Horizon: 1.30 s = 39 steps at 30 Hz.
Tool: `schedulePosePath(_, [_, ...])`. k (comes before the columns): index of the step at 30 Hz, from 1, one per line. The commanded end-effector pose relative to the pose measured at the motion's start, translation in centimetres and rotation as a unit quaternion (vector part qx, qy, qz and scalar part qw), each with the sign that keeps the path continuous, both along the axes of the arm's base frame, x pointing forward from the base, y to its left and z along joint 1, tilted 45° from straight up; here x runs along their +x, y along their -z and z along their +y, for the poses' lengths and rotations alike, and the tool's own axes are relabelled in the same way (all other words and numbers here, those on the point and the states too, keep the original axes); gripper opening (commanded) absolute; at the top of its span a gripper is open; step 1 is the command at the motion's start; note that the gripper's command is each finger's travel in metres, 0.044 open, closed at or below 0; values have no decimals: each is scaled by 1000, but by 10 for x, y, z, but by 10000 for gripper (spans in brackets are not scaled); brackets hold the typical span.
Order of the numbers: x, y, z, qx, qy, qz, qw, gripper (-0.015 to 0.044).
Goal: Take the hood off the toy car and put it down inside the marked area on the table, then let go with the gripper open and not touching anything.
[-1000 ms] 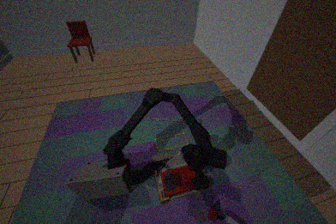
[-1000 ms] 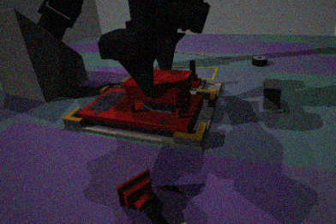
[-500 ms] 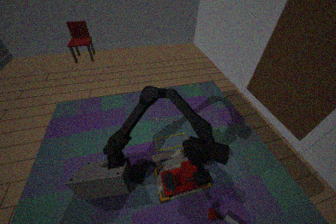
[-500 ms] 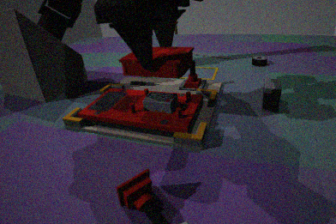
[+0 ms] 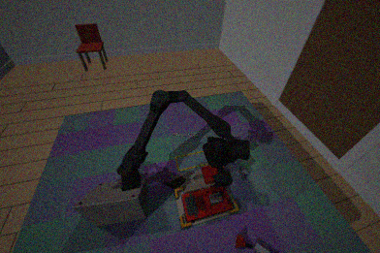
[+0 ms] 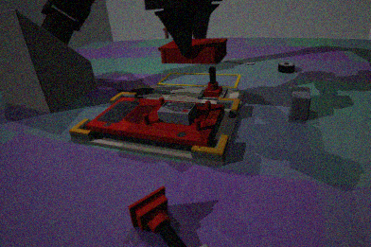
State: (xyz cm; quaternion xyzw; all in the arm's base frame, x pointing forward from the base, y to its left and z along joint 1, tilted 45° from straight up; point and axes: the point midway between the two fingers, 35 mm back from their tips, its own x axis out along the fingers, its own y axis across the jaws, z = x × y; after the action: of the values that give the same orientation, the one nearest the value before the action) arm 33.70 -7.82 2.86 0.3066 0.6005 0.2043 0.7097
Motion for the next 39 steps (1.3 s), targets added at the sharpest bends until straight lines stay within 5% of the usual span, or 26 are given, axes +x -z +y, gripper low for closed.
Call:
schedulePosePath(1, [-1, -15, 17, 3, -1, 2, 1000, 0])
schedulePosePath(28, [-31, -98, 109, 14, -5, 0, 1000, 0])
schedulePosePath(39, [-32, -97, 114, 14, -5, 0, 1000, 0])
